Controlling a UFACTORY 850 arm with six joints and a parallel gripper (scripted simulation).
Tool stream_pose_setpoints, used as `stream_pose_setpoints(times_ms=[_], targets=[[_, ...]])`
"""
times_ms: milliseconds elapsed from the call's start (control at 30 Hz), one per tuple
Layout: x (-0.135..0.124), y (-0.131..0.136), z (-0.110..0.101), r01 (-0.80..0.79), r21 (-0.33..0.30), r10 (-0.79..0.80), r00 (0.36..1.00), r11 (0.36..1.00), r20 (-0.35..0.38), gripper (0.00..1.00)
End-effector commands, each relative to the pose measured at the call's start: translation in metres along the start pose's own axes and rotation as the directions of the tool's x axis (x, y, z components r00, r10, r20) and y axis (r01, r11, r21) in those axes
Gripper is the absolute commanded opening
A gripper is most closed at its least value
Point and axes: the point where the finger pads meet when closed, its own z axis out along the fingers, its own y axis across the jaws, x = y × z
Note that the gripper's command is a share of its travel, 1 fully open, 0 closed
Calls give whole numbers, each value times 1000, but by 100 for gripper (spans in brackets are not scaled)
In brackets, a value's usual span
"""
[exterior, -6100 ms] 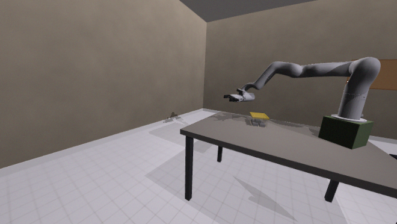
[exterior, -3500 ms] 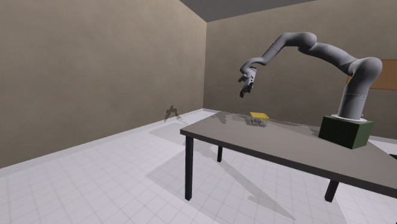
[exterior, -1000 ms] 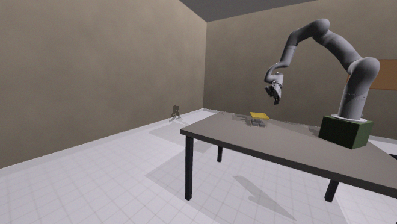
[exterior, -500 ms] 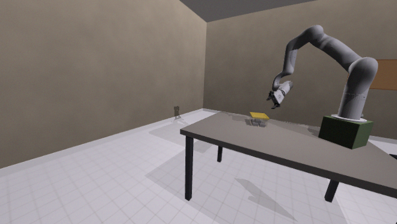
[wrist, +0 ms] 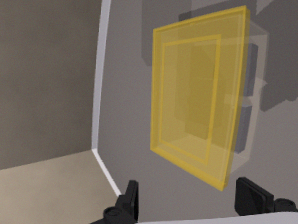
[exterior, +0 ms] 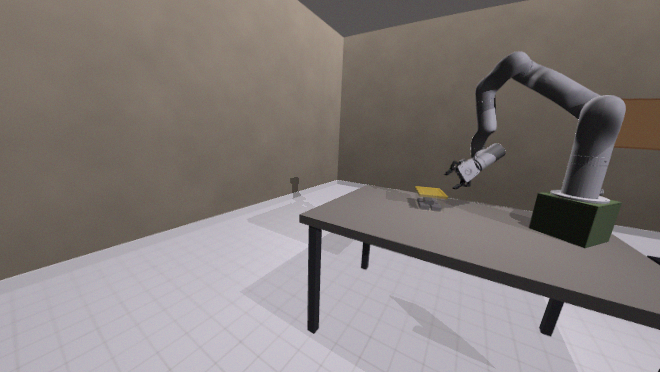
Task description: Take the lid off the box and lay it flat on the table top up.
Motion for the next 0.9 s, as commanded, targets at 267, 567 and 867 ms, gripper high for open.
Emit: stream_pose_setpoints(times_ms=[267,567,867], targets=[[38,44,-20,-29,-30,22,978,999,-208,100],[45,54,-26,-36,-44,24,968,998,-249,100],[45,55,-26,-36,-44,24,968,998,-250,48]])
